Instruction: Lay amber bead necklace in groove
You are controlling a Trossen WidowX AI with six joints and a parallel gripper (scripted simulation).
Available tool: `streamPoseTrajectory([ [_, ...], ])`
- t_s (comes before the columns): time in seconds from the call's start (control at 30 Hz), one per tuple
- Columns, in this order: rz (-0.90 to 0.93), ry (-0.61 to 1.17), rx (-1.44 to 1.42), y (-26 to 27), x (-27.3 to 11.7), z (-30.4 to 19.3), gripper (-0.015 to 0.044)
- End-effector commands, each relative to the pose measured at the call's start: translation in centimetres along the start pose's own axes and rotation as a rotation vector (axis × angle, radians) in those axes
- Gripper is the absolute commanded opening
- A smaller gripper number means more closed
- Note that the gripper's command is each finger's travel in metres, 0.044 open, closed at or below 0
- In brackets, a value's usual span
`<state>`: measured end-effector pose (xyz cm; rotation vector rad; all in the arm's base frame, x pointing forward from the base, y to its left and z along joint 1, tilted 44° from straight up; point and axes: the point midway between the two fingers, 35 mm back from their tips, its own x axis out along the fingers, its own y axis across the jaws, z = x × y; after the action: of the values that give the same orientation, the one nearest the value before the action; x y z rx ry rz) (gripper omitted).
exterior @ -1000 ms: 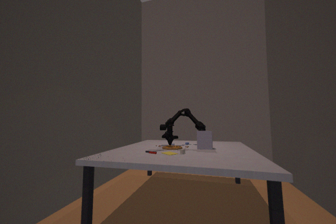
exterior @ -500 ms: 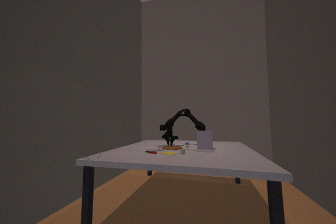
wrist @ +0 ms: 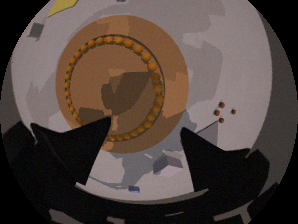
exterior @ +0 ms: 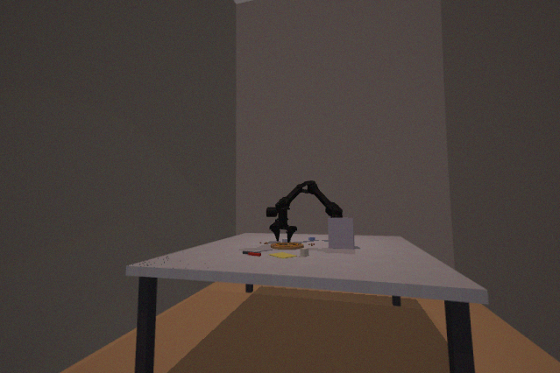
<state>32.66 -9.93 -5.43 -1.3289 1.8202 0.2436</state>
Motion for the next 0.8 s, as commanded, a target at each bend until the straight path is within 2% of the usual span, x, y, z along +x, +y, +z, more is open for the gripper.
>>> streamPoseTrajectory([
  [0.0,-0.001,0.003,0.004,-0.04,-0.09,-0.04,0.0440],
  [0.77,-0.001,0.002,0.004,-0.06,-0.34,-0.02,0.0440],
])
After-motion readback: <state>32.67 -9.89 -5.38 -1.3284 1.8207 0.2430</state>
